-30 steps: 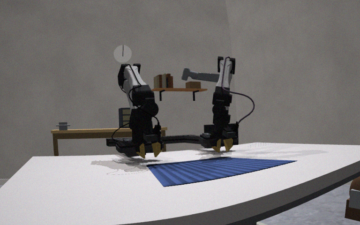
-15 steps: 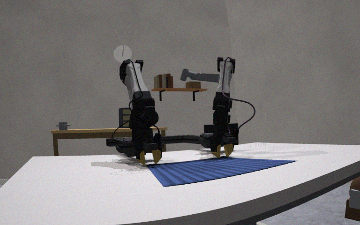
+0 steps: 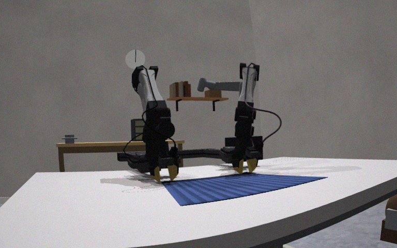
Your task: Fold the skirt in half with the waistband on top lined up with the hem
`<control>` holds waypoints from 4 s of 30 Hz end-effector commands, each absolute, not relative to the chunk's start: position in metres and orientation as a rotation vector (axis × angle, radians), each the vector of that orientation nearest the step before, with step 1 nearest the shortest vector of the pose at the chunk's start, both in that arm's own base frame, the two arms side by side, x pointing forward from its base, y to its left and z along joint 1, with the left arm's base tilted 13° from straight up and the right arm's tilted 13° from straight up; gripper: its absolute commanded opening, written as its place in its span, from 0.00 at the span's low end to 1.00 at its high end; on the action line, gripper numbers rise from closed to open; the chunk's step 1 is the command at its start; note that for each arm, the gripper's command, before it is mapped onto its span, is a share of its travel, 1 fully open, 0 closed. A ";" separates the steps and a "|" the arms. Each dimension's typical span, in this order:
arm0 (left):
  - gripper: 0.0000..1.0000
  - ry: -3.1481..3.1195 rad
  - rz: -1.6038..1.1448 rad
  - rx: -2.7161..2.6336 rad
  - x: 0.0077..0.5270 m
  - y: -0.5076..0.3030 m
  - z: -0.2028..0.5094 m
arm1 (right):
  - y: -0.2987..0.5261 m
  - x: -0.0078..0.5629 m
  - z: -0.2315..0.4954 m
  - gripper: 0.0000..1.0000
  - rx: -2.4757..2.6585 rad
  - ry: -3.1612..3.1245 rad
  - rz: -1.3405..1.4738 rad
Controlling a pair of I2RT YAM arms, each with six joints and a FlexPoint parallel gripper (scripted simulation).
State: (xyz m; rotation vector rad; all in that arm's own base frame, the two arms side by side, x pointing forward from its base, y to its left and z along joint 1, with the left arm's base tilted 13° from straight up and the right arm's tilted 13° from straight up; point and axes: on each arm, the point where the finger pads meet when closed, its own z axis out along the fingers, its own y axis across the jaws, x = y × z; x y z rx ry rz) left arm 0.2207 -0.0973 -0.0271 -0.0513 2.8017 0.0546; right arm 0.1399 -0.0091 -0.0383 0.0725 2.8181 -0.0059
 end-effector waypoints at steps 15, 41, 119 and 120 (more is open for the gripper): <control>0.48 2.753 0.017 -0.054 0.235 -0.104 -0.029 | -0.009 0.153 -0.041 0.48 0.053 2.766 -0.002; 0.41 2.756 0.034 -0.057 0.233 -0.100 -0.032 | -0.008 0.154 -0.042 0.41 0.041 2.763 0.003; 0.02 2.720 0.000 -0.059 0.241 -0.109 0.056 | -0.007 0.161 0.041 0.02 0.058 2.745 -0.016; 0.02 2.723 -0.012 -0.057 0.252 -0.110 0.076 | -0.007 0.161 0.041 0.02 0.058 2.745 -0.016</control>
